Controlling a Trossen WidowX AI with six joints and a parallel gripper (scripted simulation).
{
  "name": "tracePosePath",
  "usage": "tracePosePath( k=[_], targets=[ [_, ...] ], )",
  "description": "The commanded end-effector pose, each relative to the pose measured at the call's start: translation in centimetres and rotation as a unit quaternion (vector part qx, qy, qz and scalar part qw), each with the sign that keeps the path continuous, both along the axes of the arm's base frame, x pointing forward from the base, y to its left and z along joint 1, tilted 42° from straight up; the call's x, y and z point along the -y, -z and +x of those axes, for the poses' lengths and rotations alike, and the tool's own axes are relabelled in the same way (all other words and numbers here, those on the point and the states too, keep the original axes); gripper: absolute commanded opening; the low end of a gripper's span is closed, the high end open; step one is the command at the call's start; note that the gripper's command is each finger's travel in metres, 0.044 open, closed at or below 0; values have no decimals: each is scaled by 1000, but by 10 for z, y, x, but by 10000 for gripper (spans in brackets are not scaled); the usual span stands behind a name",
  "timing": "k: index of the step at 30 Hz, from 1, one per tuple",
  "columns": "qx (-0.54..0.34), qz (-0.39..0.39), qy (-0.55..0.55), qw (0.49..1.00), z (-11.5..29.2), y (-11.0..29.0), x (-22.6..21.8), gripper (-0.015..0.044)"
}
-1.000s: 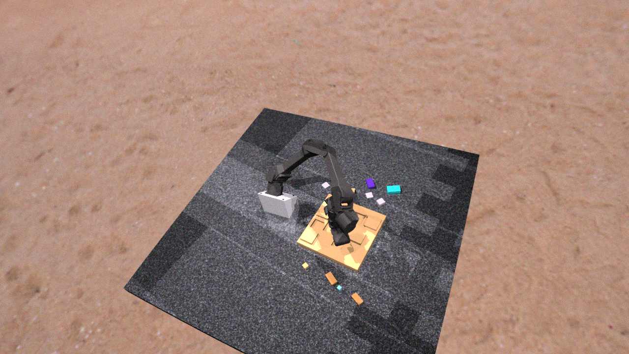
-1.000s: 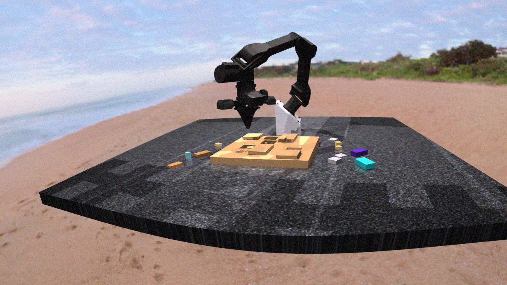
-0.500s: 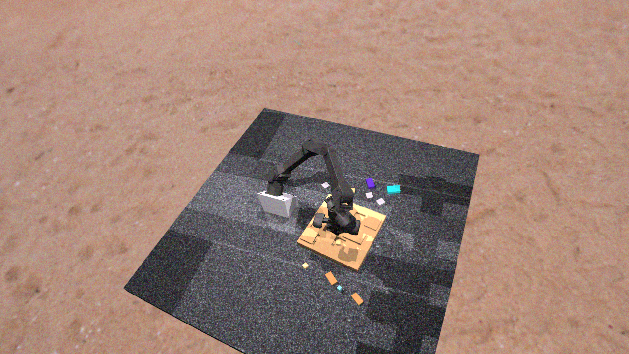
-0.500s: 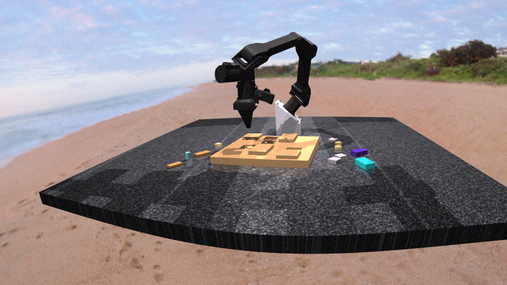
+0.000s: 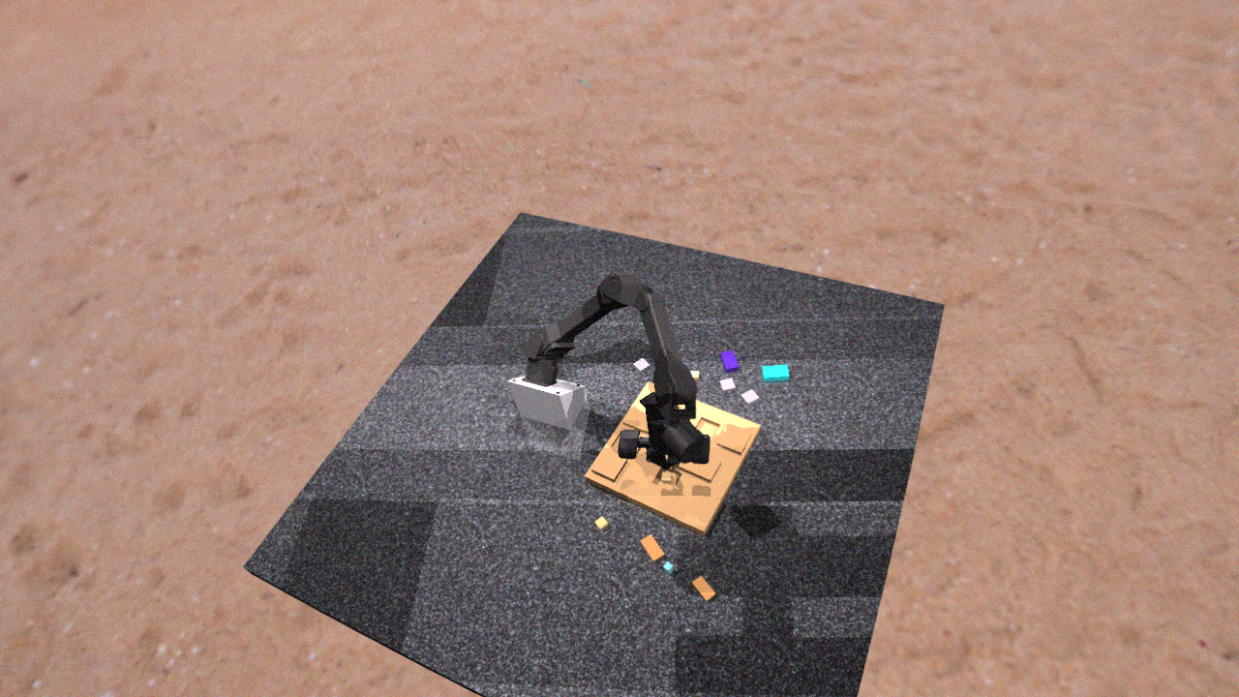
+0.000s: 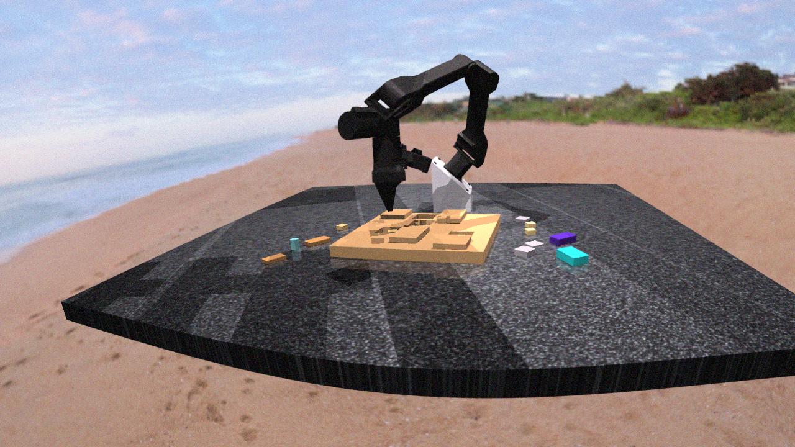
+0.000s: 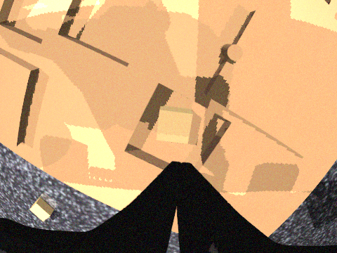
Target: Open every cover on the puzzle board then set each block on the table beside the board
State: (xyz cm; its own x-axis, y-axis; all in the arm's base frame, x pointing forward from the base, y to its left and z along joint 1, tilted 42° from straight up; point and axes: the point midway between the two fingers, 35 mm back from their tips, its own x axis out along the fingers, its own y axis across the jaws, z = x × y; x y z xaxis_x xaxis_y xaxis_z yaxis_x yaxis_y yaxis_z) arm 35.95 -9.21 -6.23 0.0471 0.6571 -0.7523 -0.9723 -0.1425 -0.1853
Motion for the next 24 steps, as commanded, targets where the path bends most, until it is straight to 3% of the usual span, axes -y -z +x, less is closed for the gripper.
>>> tracePosePath(
  k=[1,24],
  targets=[
    [-7,5,1,1000,-3,13,-13,0],
    [-7,6,1,1000,-2,30,-30,0]
  ],
)
